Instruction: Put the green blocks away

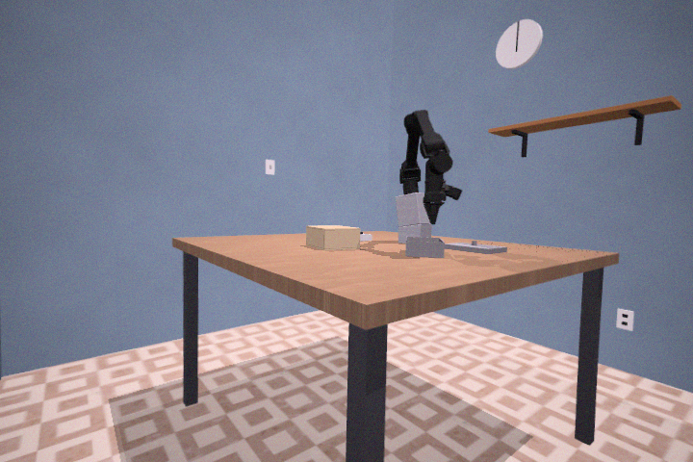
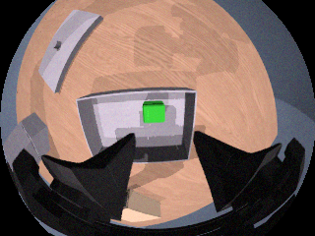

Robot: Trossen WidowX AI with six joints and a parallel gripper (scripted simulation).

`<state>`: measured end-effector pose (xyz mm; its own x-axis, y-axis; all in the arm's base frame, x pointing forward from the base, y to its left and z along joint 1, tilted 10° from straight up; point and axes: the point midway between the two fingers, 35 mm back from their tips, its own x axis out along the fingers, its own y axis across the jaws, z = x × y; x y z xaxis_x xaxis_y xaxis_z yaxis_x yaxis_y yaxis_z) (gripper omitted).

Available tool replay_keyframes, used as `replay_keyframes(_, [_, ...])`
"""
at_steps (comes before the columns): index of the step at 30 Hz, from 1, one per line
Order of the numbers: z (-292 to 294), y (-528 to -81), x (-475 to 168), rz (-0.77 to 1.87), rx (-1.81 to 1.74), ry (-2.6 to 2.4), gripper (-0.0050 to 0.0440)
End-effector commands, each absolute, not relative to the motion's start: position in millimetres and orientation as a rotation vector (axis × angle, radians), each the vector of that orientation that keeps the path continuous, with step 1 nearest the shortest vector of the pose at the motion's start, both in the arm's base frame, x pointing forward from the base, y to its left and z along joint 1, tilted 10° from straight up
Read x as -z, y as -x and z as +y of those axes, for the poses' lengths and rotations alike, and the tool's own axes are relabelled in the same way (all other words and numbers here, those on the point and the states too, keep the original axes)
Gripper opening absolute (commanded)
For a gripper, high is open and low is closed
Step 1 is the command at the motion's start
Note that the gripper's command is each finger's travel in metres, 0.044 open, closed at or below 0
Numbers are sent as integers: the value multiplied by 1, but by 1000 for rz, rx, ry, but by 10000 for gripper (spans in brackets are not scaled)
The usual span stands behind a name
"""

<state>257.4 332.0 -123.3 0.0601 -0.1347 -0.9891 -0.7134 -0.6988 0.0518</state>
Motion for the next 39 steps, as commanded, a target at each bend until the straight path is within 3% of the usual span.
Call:
replay_keyframes(1, [318,-255,163,882,-1695,1896,267])
replay_keyframes(39, [309,-258,217,882,-1695,1896,267])
